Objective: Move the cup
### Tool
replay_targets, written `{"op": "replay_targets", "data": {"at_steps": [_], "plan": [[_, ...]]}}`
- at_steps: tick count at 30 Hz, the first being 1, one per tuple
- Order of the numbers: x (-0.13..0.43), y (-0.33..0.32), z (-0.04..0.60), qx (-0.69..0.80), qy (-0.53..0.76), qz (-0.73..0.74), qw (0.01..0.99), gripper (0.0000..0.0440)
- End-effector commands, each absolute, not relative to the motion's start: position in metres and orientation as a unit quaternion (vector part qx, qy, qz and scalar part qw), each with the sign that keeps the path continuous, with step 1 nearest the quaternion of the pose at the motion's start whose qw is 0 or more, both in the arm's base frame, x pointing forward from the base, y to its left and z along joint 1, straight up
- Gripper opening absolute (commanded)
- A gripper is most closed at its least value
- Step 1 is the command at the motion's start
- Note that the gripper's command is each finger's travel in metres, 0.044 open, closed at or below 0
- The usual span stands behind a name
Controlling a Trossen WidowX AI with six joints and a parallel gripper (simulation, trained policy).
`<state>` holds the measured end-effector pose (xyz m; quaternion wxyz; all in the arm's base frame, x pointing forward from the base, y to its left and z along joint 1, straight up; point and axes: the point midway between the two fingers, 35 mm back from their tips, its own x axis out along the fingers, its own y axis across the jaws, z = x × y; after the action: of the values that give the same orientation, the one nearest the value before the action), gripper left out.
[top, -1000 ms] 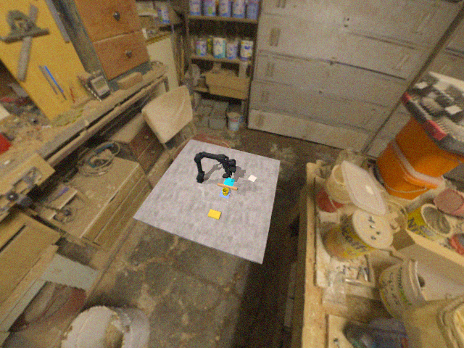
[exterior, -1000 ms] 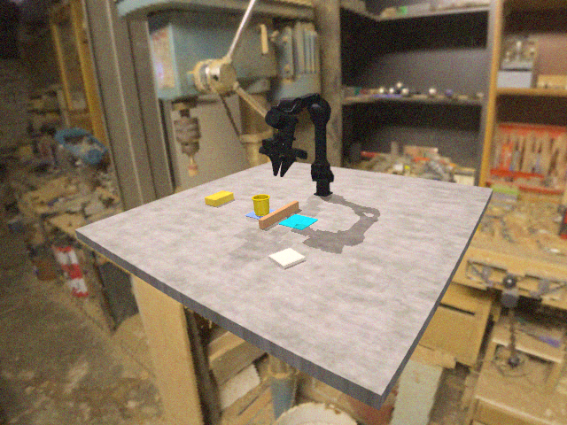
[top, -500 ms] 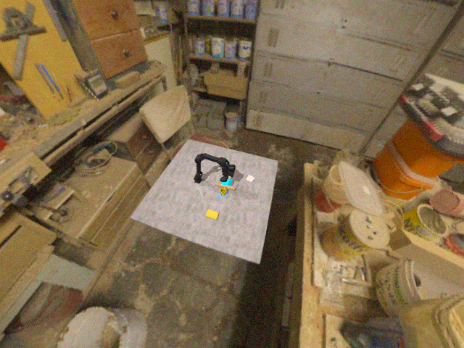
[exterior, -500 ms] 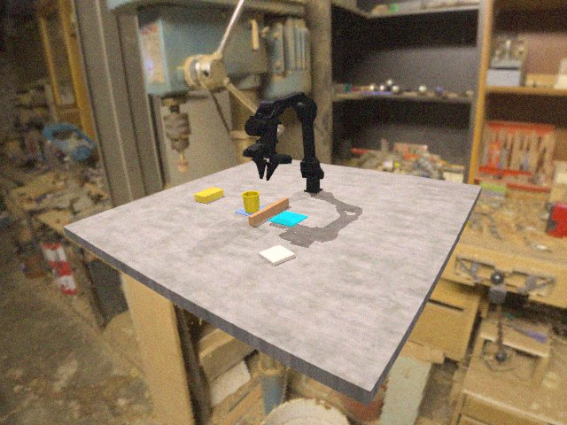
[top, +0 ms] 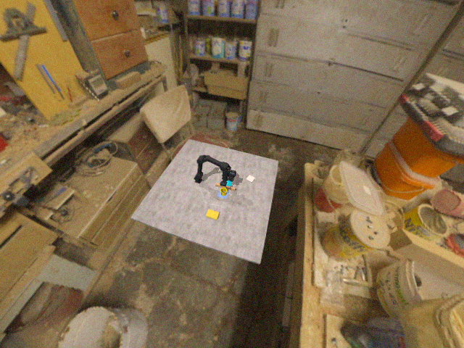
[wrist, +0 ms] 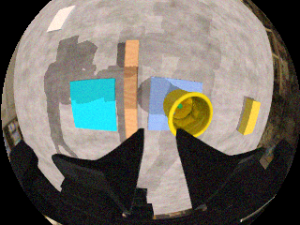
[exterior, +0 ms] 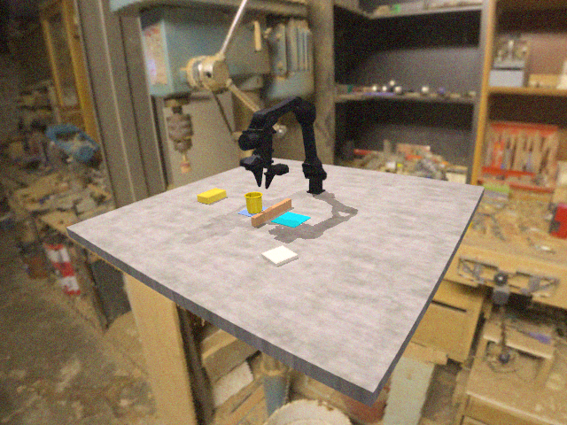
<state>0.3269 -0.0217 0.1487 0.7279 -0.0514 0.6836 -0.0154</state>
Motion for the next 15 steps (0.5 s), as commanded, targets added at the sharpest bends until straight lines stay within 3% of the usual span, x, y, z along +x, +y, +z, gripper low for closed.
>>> {"op": "replay_targets", "data": {"at_steps": [1,15], "plan": [[0.325,-0.028,0.138,-0.06,0.692,-0.012,0.719,0.0155],[0.319,-0.046,0.091,-0.088,0.714,0.015,0.694,0.0171]]}}
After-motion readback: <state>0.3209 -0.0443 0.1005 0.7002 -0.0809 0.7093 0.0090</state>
